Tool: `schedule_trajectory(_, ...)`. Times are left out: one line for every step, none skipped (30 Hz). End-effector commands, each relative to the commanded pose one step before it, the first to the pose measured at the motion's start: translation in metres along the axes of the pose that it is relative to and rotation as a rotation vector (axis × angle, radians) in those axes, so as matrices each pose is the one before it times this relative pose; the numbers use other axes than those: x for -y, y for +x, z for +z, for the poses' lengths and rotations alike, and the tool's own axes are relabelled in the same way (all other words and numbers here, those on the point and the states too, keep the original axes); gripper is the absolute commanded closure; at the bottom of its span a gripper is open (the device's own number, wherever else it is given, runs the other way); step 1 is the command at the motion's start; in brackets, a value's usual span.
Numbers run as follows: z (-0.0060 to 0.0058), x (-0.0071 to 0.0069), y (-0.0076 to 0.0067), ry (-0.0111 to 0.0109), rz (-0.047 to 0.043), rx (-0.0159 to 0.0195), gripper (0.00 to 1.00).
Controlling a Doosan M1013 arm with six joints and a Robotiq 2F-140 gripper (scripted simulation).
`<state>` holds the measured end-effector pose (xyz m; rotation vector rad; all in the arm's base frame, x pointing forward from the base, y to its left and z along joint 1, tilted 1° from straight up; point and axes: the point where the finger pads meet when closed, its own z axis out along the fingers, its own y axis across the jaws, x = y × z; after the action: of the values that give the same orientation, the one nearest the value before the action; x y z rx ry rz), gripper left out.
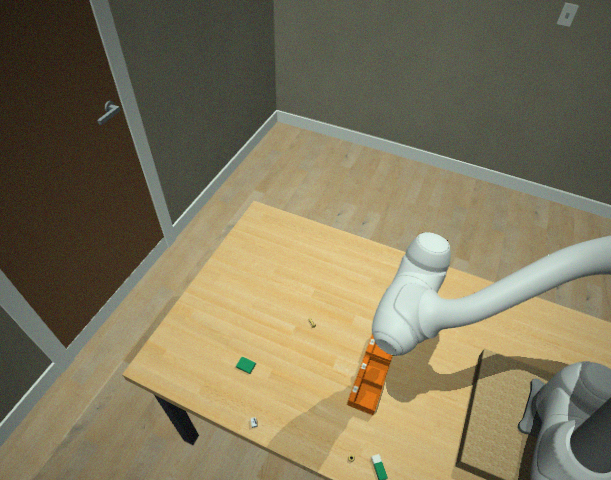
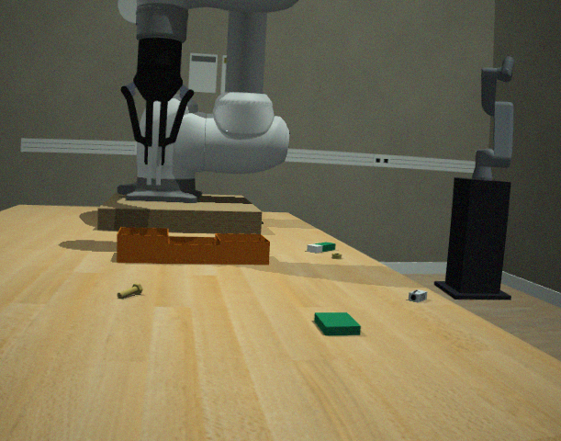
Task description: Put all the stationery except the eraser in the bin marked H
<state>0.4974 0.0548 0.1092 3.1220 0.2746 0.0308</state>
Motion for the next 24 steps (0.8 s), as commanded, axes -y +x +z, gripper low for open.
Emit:
schedule_trajectory(0.01114, -0.00252, 0.00843, 0.00029, -0.00011, -0.00024, 0.85)
schedule_trajectory(0.00679, -0.0016, 0.00456, 0.0, 0.0, 0.0, 0.85)
schedule_trajectory(0.00679, -0.0016, 0.00456, 0.0, 0.0, 0.0, 0.85)
schedule_trajectory(0.00679, -0.0016, 0.00456, 0.0, 0.0, 0.0, 0.85)
schedule_trajectory(0.00679, -0.0016, 0.00456, 0.0, 0.0, 0.0, 0.85)
schedule_trajectory(0.00679, -0.0016, 0.00456, 0.0, 0.0, 0.0, 0.85)
schedule_trajectory(0.00209, -0.00049, 0.0014, 0.0, 0.0, 0.0, 0.85)
schedule_trajectory(0.0, 0.0, 0.0, 0.0, 0.0, 0.0, 0.85)
schedule_trajectory(0.0, 0.0, 0.0, 0.0, 0.0, 0.0, 0.85)
schedule_trajectory(0.0, 0.0, 0.0, 0.0, 0.0, 0.0, 0.85)
schedule_trajectory(0.00267, 0.0, 0.0, 0.0, 0.0, 0.0, 0.85)
schedule_trajectory(0.00267, 0.0, 0.0, 0.0, 0.0, 0.0, 0.85)
schedule_trajectory(0.00267, 0.0, 0.0, 0.0, 0.0, 0.0, 0.85)
schedule_trajectory(0.00267, 0.0, 0.0, 0.0, 0.0, 0.0, 0.85)
schedule_trajectory(0.00267, 0.0, 0.0, 0.0, 0.0, 0.0, 0.85)
schedule_trajectory(0.00267, 0.0, 0.0, 0.0, 0.0, 0.0, 0.85)
schedule_trajectory(0.0, 0.0, 0.0, 0.0, 0.0, 0.0, 0.85)
schedule_trajectory(0.0, 0.0, 0.0, 0.0, 0.0, 0.0, 0.85)
schedule_trajectory(0.00267, 0.0, 0.0, 0.0, 0.0, 0.0, 0.85)
schedule_trajectory(0.00267, 0.0, 0.0, 0.0, 0.0, 0.0, 0.85)
schedule_trajectory(0.00267, 0.0, 0.0, 0.0, 0.0, 0.0, 0.85)
schedule_trajectory(0.00267, 0.0, 0.0, 0.0, 0.0, 0.0, 0.85)
schedule_trajectory(0.00267, 0.0, 0.0, 0.0, 0.0, 0.0, 0.85)
schedule_trajectory(0.00267, 0.0, 0.0, 0.0, 0.0, 0.0, 0.85)
